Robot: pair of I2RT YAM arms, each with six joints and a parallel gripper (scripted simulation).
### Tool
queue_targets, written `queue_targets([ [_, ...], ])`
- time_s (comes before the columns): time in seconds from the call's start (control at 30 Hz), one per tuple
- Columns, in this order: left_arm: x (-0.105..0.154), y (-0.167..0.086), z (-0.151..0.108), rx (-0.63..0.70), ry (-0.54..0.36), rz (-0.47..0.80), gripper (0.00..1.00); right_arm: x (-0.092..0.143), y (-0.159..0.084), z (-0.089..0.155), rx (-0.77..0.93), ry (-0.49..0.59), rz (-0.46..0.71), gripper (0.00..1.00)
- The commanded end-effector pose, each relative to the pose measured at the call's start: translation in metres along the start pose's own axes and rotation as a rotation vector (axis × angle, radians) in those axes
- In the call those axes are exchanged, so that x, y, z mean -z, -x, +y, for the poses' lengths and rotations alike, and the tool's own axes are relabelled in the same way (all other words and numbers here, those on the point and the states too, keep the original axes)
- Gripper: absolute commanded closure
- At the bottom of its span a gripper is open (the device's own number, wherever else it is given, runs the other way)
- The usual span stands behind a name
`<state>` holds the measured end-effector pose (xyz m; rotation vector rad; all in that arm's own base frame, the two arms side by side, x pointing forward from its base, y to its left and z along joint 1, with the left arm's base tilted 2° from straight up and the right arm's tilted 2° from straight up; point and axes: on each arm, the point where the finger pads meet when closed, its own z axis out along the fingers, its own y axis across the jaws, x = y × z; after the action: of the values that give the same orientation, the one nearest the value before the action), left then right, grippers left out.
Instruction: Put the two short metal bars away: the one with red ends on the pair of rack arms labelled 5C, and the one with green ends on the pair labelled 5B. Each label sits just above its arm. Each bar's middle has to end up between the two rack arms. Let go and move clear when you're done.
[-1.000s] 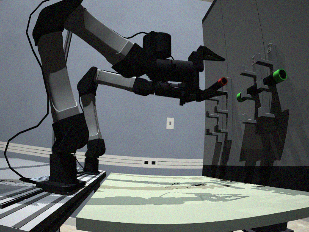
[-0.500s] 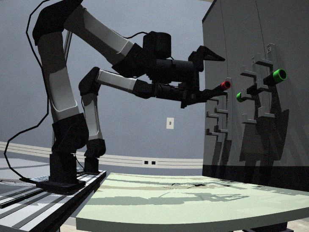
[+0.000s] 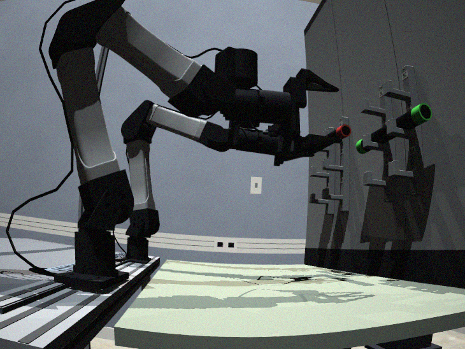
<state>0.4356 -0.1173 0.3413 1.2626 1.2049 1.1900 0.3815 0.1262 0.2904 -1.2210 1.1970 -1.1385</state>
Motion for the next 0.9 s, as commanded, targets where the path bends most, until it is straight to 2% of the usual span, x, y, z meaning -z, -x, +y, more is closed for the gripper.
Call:
queue_targets([
  [0.0,0.001,0.004,0.012,0.04,0.07,0.017,1.0,-0.001,-0.001,0.011,0.017,0.014,0.01,0.0],
  [0.87,-0.001,0.051,-0.008,0.04,0.07,0.017,1.0,-0.001,-0.001,0.011,0.017,0.014,0.01,0.0],
])
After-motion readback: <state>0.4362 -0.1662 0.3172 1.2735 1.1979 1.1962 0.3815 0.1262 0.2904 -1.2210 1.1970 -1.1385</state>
